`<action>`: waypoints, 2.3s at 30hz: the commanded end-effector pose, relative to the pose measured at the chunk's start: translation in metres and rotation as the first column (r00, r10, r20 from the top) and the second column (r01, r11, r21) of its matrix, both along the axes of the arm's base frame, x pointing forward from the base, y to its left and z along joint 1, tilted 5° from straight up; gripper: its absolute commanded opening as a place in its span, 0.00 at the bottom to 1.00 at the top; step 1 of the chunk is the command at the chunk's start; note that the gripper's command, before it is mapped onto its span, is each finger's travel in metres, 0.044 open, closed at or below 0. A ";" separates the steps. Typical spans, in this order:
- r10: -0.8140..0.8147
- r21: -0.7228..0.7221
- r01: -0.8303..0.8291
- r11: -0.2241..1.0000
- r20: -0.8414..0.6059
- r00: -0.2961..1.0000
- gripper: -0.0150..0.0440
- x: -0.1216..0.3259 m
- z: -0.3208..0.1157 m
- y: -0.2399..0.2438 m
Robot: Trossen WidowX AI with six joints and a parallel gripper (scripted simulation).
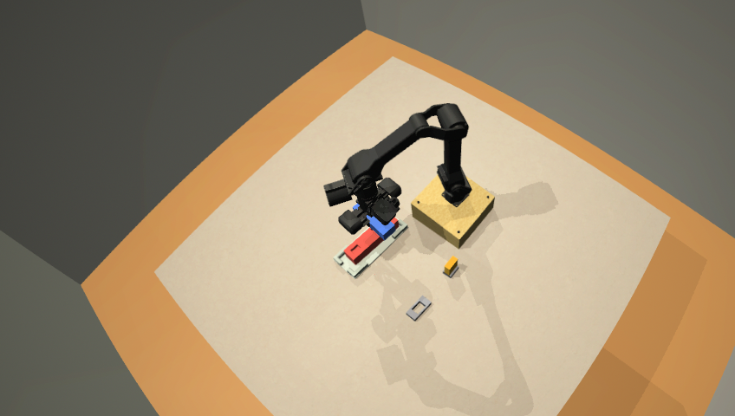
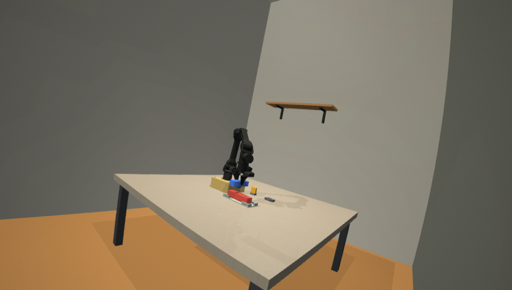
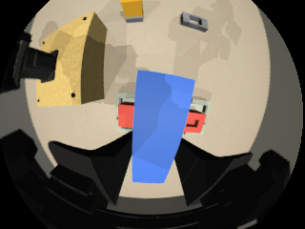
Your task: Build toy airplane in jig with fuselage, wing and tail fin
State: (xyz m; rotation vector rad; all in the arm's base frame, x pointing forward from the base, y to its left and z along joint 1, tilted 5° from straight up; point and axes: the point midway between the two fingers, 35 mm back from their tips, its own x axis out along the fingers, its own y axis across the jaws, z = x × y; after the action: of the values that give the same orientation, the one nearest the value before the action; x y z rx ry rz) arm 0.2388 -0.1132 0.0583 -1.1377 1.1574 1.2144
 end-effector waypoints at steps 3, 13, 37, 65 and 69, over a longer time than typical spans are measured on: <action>0.003 -0.004 -0.003 1.000 -0.002 1.000 0.58 0.000 -0.008 -0.001; 0.003 -0.004 -0.003 1.000 -0.002 1.000 0.58 0.000 -0.024 0.001; 0.007 0.000 -0.007 1.000 -0.001 1.000 0.39 0.000 -0.037 0.002; 0.003 -0.004 -0.003 1.000 -0.002 1.000 1.00 -0.001 0.049 -0.004; 0.003 -0.005 -0.003 1.000 -0.002 1.000 1.00 0.004 0.049 -0.005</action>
State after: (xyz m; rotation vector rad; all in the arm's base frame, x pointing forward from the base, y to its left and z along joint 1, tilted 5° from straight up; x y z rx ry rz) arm 0.2428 -0.1176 0.1075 -1.1527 1.1508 1.2004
